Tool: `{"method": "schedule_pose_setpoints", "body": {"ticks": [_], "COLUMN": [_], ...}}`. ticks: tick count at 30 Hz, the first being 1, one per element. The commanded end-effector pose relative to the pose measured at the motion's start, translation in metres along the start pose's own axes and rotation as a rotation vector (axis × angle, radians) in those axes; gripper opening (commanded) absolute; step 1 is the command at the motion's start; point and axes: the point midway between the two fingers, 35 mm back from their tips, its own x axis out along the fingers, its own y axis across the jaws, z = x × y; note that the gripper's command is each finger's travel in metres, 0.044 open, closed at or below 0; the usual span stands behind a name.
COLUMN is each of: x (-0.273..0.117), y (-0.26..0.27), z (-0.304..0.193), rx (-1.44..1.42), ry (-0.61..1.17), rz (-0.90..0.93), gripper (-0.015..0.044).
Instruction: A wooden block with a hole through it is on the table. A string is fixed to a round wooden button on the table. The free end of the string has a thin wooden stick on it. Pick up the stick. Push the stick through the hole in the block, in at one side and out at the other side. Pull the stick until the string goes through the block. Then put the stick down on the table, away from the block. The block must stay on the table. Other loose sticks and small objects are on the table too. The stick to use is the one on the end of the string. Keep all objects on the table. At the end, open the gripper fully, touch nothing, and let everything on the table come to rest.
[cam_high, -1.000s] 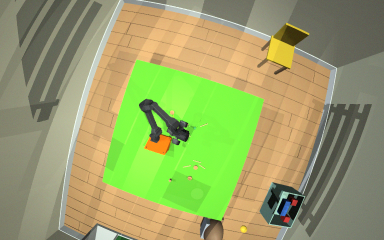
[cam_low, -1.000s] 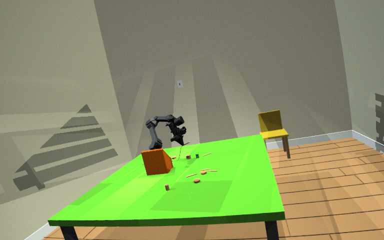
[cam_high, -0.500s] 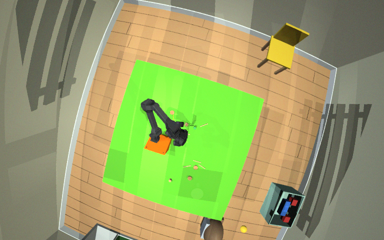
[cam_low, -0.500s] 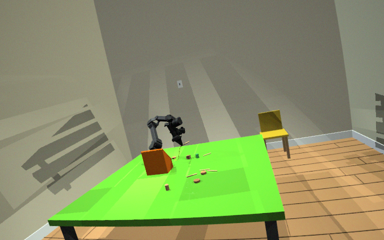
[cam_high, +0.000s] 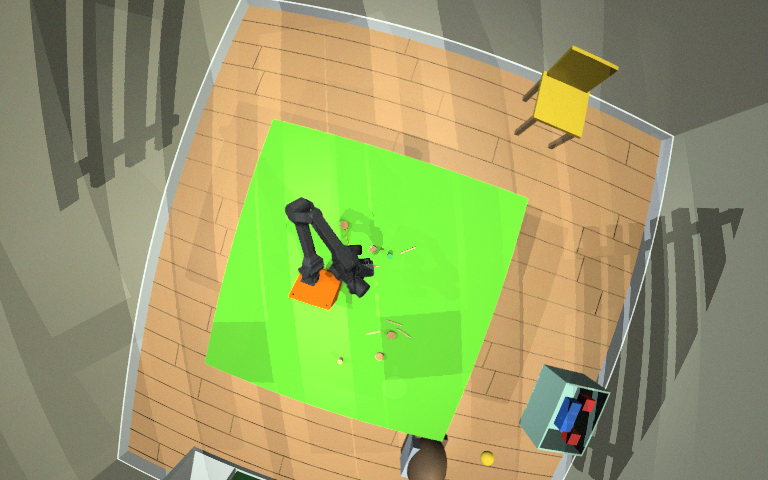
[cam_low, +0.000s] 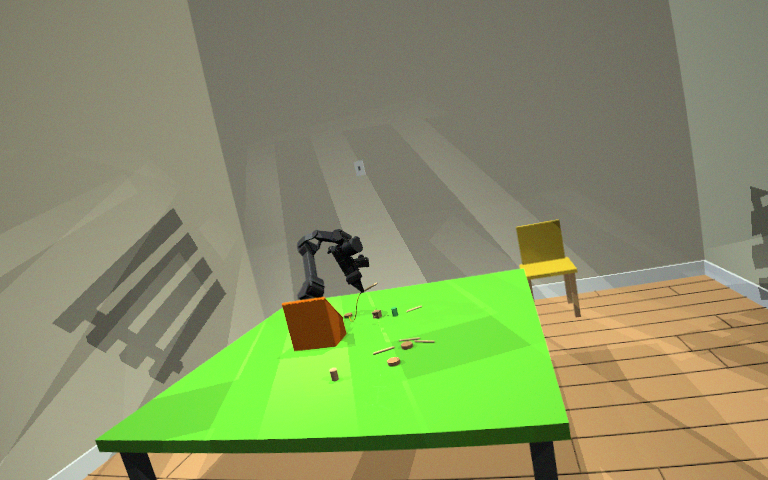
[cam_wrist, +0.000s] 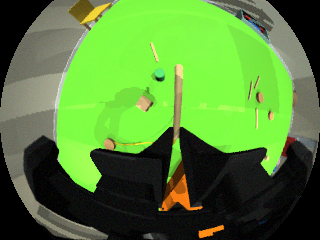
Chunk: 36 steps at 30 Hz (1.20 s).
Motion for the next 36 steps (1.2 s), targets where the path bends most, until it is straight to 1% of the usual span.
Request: {"method": "schedule_pose_setpoints", "body": {"ticks": [1,7,14,30,36], "x": [0.0,-0.002,-0.002,-0.004,-0.004], "y": [-0.001,-0.003,-0.003,-0.008,-0.008], "z": [-0.002,-0.005,-0.005,-0.013,-0.014], "rx": [-0.085,-0.202,-0.229,-0.545,-0.562], "ry": [0.0,-0.009,-0.01,-0.01,-0.011], "rz": [0.033,0.071,0.079,0.179,0.184], "gripper": [0.0,0.0,0.0,0.0,0.0]}}
